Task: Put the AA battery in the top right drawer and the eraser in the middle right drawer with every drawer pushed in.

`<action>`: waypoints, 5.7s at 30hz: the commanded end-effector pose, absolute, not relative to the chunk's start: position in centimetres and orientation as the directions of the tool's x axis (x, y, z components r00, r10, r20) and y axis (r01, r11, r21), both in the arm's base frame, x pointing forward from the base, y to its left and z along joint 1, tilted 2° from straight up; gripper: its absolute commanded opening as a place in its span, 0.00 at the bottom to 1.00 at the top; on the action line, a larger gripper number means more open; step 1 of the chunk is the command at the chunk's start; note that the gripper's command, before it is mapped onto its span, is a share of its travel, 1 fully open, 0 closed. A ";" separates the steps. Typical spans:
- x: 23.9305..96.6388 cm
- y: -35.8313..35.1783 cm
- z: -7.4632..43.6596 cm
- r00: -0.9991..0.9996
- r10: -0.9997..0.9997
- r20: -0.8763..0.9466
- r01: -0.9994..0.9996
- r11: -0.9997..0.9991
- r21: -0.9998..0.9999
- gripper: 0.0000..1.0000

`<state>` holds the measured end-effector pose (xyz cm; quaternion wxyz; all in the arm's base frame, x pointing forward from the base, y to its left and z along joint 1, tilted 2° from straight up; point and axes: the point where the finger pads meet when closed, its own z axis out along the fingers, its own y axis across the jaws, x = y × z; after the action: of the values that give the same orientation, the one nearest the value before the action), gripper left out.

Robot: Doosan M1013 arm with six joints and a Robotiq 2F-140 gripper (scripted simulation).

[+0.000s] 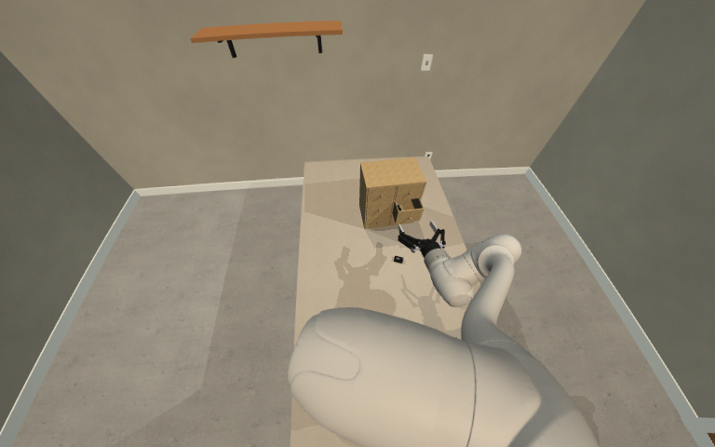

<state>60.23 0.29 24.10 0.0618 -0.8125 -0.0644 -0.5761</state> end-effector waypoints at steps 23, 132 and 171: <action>57.3 -0.3 24.3 0.331 0.034 0.943 0.178 -0.984 -0.027 1.00; 57.2 -0.5 28.3 0.984 0.177 0.014 0.177 -0.984 -0.027 1.00; 50.7 -4.6 23.9 0.955 0.165 0.248 0.177 -0.984 -0.027 1.00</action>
<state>50.29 -4.71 24.37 0.0205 -0.9913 -0.0860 -0.0973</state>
